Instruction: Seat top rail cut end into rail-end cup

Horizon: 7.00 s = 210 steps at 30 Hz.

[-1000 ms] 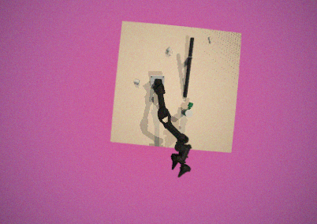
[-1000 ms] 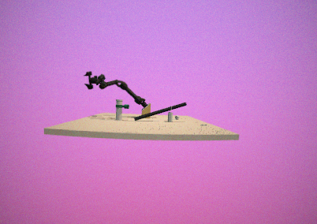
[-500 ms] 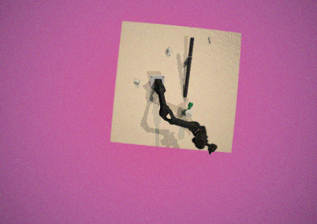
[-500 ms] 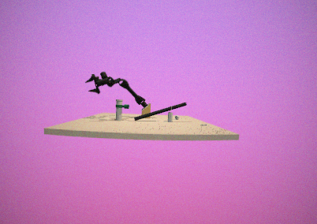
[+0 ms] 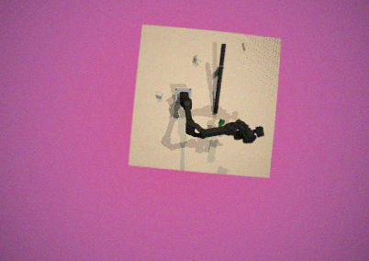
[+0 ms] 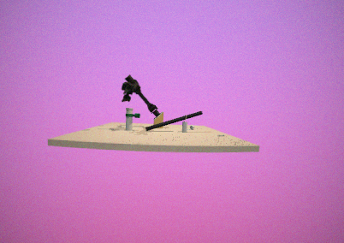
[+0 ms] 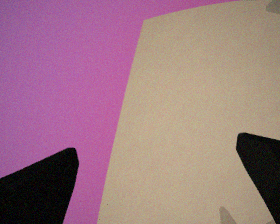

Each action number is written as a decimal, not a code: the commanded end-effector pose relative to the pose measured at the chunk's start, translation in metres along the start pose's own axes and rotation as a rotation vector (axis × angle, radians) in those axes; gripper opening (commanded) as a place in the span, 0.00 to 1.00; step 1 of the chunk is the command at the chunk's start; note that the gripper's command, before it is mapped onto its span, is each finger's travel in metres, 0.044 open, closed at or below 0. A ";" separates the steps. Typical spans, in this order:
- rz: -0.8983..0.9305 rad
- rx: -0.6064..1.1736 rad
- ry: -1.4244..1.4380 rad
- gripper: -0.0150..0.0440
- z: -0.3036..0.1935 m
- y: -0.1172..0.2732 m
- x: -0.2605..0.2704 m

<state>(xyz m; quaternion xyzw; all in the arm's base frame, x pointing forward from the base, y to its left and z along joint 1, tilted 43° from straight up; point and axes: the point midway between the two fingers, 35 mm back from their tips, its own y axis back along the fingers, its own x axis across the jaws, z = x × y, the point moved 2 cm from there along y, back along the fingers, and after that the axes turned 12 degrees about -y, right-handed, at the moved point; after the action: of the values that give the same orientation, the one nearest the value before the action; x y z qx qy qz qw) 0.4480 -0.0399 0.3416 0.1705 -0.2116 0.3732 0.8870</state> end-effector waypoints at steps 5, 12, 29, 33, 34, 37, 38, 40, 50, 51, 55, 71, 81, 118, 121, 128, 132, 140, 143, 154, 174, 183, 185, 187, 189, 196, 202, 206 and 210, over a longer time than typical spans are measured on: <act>-0.013 0.254 0.323 1.00 -0.098 0.064 -0.018; -0.003 0.443 0.725 1.00 -0.168 0.142 -0.064; 0.059 0.531 1.405 1.00 -0.184 0.207 -0.140; 0.112 0.531 1.642 1.00 -0.164 0.188 -0.139; 0.125 0.530 1.702 1.00 -0.159 0.183 -0.139; 0.162 0.523 1.885 1.00 -0.143 0.170 -0.141; 0.174 0.520 1.946 1.00 -0.137 0.166 -0.141; 0.195 0.513 2.069 1.00 -0.125 0.157 -0.143; 0.253 0.485 2.603 1.00 -0.071 0.128 -0.157; 0.253 0.485 2.603 1.00 -0.071 0.128 -0.157; 0.253 0.485 2.603 1.00 -0.071 0.128 -0.157; 0.251 0.483 2.603 1.00 -0.086 0.101 -0.188; 0.254 0.487 2.601 1.00 -0.090 0.089 -0.191; 0.247 0.479 2.604 0.96 -0.103 0.037 -0.209; 0.247 0.479 2.604 0.82 -0.103 0.037 -0.209; 0.247 0.479 2.604 0.51 -0.103 0.037 -0.209; 0.247 0.479 2.604 0.43 -0.103 0.037 -0.209; 0.306 0.476 2.648 0.25 -0.103 0.041 -0.212; 0.338 0.475 2.672 0.25 -0.102 0.043 -0.215; 0.425 0.470 2.732 0.25 -0.101 0.049 -0.220; 0.594 0.459 2.838 0.25 -0.097 0.059 -0.231; 0.595 0.460 2.837 0.25 -0.096 0.059 -0.232; 0.595 0.460 2.837 0.25 -0.096 0.059 -0.232; 0.595 0.460 2.837 0.25 -0.096 0.059 -0.232; 0.595 0.460 2.837 0.25 -0.096 0.059 -0.232; 0.595 0.460 2.837 0.48 -0.096 0.059 -0.232; 0.596 0.461 2.837 0.74 -0.097 0.060 -0.231; 0.600 0.465 2.834 0.92 -0.101 0.065 -0.226; 0.604 0.468 2.831 1.00 -0.106 0.074 -0.219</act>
<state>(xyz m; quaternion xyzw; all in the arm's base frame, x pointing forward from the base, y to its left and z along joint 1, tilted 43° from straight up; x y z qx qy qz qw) 0.2818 -0.0771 0.1507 -0.2448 0.8534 0.4184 0.1916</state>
